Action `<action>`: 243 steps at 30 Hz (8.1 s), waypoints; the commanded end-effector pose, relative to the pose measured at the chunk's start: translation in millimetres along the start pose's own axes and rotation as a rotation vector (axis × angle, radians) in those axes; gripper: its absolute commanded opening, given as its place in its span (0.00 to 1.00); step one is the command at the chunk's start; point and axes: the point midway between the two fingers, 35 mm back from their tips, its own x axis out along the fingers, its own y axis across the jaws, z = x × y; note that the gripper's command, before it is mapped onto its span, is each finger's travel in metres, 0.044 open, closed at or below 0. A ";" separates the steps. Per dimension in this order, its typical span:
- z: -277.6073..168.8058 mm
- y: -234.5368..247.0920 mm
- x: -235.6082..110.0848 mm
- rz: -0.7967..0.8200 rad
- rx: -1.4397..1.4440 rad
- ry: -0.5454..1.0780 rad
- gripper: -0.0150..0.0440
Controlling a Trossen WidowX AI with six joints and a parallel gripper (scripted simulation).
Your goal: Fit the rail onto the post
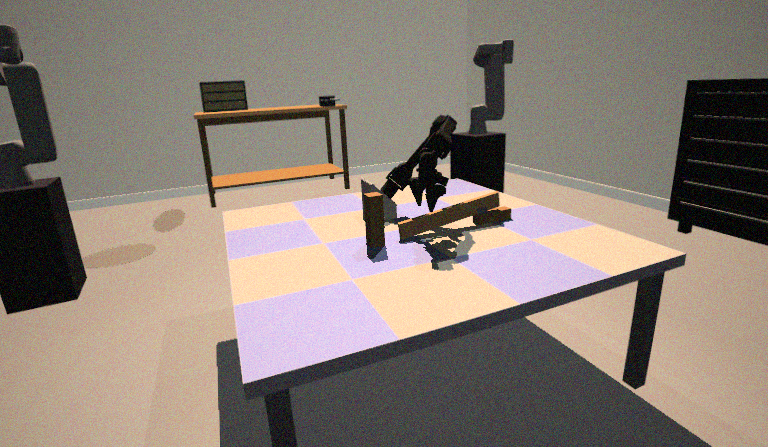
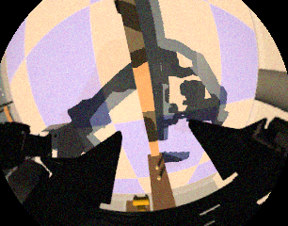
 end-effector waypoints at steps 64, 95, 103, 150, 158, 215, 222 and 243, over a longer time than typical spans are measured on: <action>13.1 6.7 73.7 0.000 -0.043 -0.063 0.47; 12.3 6.4 68.9 0.000 -0.043 -0.063 0.25; 12.1 4.8 64.8 0.000 -0.043 -0.062 0.25; 10.6 1.3 41.4 0.000 -0.043 -0.061 0.25; 10.3 1.3 37.4 0.000 -0.043 -0.061 0.25; 8.5 5.5 42.7 0.001 -0.043 -0.061 0.25; 10.6 5.7 42.3 0.001 -0.043 -0.061 0.25; 13.2 4.7 40.6 0.001 -0.043 -0.061 0.25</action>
